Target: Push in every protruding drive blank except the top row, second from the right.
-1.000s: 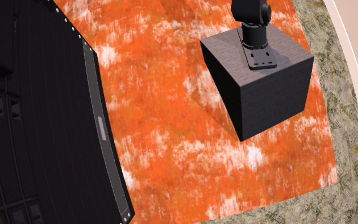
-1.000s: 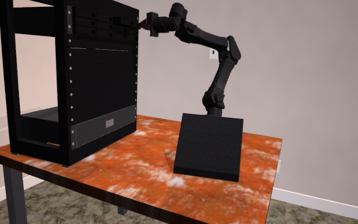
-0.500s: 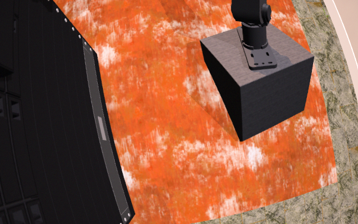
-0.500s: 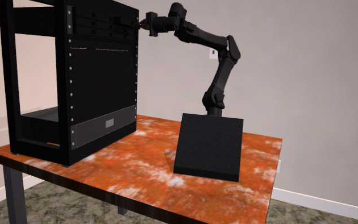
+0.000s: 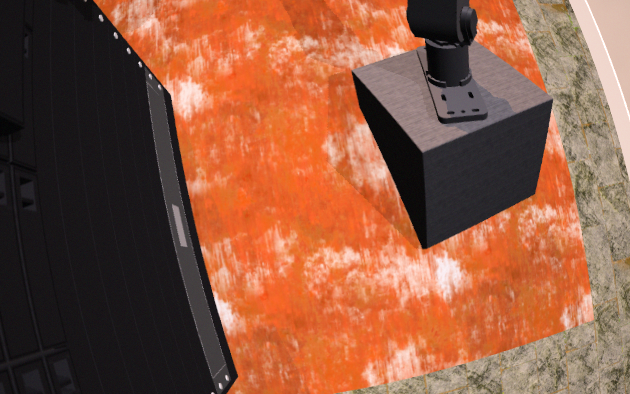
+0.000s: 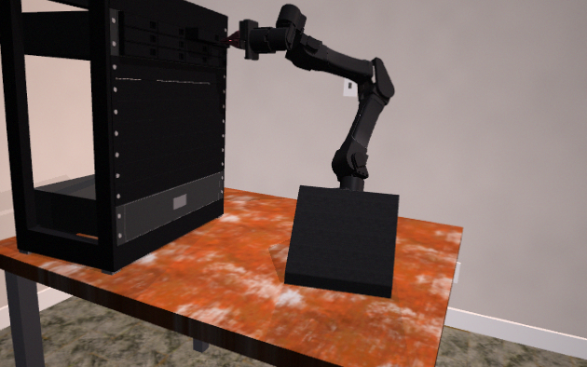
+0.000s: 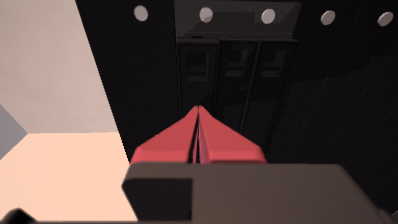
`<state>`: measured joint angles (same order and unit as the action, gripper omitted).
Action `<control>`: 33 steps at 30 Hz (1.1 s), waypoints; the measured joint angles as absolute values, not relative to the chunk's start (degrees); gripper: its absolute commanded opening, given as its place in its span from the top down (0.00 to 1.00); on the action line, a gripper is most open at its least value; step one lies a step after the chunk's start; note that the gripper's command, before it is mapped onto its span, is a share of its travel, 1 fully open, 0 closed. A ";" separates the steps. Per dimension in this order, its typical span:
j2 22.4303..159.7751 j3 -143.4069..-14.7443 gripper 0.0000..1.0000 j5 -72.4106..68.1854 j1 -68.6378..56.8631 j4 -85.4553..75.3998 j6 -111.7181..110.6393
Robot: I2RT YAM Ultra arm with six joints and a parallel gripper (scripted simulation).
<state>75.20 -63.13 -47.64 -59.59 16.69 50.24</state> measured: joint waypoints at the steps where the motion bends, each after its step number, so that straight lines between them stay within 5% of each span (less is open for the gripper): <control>1: 75.20 -63.13 1.00 -47.64 -59.59 16.69 50.24; 33: 75.88 -63.77 1.00 -47.99 -59.46 16.69 50.24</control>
<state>75.88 -63.77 -47.99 -59.46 16.69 50.24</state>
